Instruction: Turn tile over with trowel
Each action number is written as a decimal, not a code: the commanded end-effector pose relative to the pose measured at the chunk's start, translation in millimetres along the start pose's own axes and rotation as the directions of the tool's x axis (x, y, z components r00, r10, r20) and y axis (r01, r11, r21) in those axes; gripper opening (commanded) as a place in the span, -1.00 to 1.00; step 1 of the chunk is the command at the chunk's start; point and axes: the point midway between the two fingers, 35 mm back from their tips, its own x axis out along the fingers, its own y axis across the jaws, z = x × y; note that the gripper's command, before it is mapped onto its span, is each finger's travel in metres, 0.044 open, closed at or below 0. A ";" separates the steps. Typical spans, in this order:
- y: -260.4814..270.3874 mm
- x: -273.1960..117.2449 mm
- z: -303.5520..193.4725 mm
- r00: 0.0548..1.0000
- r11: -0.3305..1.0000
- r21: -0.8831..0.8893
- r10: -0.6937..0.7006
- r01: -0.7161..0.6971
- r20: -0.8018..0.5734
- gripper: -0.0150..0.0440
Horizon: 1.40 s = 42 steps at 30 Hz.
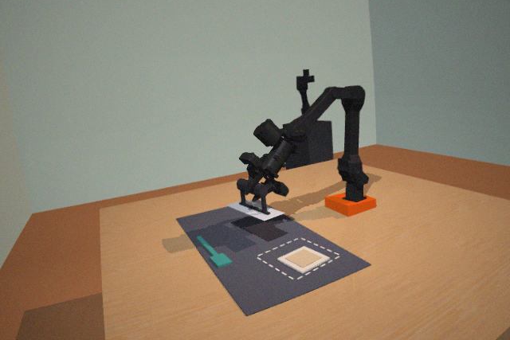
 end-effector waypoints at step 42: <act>11.0 51.5 -232.5 0.996 0.996 -0.010 -0.087 0.087 -0.029 -0.49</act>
